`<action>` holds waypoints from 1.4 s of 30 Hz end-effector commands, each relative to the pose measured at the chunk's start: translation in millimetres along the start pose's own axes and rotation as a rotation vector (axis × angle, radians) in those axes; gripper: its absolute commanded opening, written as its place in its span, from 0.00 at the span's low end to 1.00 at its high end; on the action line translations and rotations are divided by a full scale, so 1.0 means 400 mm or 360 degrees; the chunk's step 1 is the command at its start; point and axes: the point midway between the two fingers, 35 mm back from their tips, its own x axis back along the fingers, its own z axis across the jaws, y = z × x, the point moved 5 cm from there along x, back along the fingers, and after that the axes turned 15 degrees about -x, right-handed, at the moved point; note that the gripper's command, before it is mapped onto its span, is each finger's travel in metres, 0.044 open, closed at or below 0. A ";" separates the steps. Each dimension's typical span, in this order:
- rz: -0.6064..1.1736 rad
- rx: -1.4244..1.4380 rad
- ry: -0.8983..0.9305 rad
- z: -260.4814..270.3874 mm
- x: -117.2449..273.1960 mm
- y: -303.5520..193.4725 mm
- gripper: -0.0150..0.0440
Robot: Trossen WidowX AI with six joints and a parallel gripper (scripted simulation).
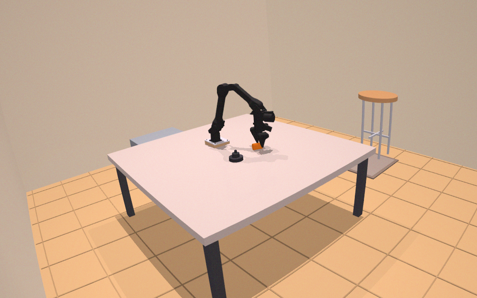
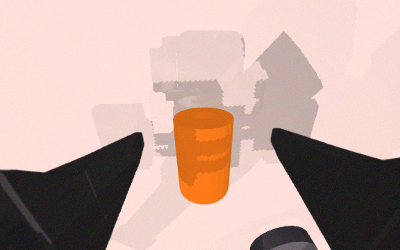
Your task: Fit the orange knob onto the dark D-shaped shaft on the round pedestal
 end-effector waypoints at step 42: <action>-0.0132 -0.0001 0.0053 -0.004 -0.021 -0.028 0.56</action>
